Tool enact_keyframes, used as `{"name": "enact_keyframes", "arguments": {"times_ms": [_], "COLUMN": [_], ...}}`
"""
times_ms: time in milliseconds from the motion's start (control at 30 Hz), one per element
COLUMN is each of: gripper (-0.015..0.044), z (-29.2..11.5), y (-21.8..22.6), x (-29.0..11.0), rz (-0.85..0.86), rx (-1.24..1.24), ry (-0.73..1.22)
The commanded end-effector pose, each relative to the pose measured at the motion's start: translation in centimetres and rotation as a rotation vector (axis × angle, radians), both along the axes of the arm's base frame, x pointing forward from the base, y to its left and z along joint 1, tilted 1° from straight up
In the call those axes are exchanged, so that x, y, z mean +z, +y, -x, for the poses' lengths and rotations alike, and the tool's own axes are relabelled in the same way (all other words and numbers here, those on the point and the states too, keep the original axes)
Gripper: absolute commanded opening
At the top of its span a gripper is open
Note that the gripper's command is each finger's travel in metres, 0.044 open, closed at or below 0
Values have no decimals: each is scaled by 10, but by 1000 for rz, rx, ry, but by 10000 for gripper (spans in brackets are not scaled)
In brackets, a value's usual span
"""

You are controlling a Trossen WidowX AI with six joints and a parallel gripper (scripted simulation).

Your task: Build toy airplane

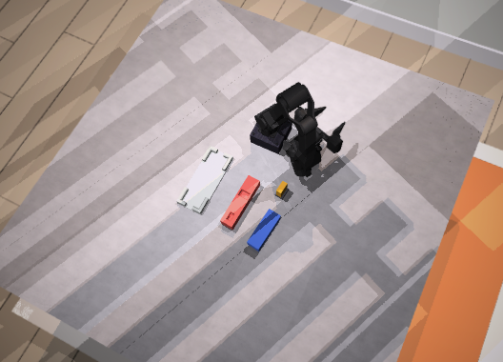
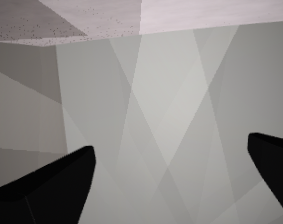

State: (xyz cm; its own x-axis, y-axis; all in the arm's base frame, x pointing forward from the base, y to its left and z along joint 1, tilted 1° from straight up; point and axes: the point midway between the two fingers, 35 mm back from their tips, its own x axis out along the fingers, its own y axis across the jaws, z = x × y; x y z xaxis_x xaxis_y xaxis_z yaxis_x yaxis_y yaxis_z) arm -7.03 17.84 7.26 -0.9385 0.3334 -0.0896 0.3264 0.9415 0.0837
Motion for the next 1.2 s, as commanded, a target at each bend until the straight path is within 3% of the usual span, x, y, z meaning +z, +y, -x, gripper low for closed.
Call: {"name": "enact_keyframes", "arguments": {"times_ms": [0,167,367,500,667,767,1000,1167], "gripper": [426,440,440,440,440,440,440,440], "z": [1,22,24,23,29,34,32,-10], "y": [-1,-23,-33,-21,5,13,14,35], "x": [0,-10,-19,-12,21,35,35,34], "rz": [7,199,404,447,370,326,327,355], "rx": [16,383,625,567,264,141,140,119], "ry": [-5,-210,-693,-1047,-1375,-1424,-1424,-1432]}}
